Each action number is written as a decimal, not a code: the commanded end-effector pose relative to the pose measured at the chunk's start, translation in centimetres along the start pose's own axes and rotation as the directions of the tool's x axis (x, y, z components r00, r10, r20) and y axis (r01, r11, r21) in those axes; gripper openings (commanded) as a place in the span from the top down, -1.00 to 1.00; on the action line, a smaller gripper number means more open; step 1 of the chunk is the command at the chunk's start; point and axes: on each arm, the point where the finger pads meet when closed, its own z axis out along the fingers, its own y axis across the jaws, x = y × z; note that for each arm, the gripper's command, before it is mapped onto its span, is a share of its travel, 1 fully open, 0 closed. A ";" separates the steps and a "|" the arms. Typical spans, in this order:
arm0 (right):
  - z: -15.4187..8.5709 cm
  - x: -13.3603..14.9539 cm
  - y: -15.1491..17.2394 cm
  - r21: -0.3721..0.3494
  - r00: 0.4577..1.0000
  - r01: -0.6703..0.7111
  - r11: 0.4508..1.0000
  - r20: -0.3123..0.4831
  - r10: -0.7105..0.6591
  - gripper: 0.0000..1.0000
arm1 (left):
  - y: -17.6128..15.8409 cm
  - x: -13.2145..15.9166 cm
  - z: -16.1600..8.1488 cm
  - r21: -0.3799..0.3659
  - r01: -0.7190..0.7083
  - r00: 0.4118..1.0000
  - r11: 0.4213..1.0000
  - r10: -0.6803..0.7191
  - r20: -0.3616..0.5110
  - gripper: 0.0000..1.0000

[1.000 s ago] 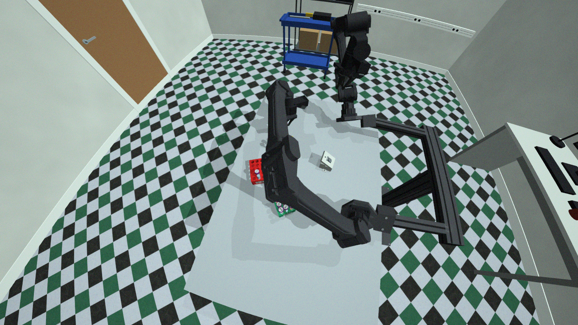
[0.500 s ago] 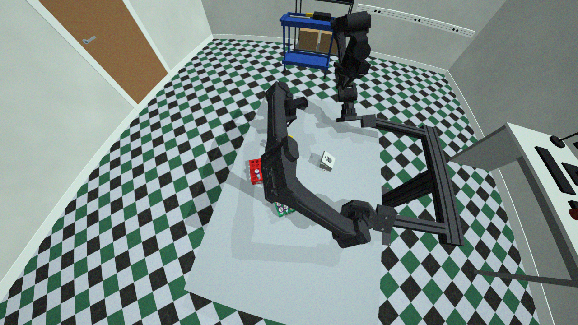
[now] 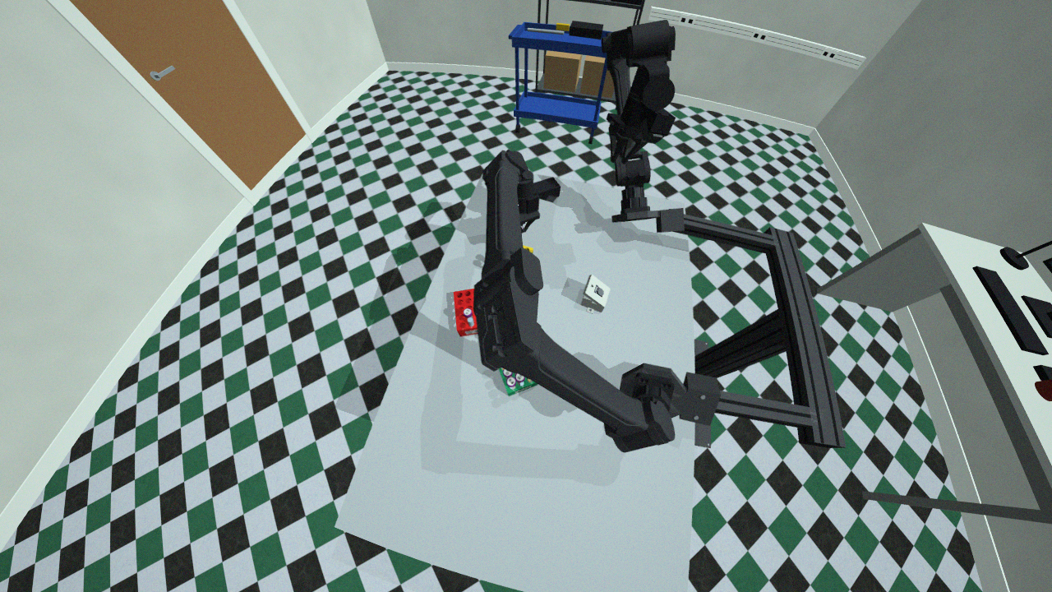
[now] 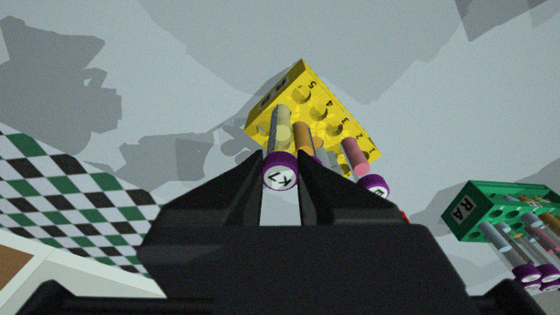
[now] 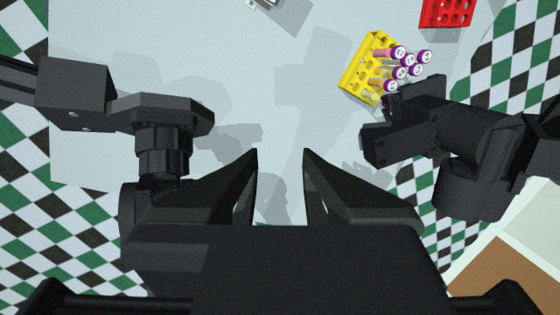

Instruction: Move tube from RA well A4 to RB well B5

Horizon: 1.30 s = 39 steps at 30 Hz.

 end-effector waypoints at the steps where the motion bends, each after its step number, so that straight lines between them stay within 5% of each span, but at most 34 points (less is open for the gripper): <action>1: -1.1 -0.5 -0.6 0.009 1.000 -0.011 1.000 0.029 0.011 0.40 | -0.1 0.0 2.4 0.026 -0.002 1.000 1.000 0.002 0.007 1.00; 39: -1.1 -0.5 -0.6 0.009 1.000 -0.011 1.000 0.029 0.011 0.40 | 0.1 -0.1 2.4 0.021 0.016 1.000 1.000 -0.016 0.010 1.00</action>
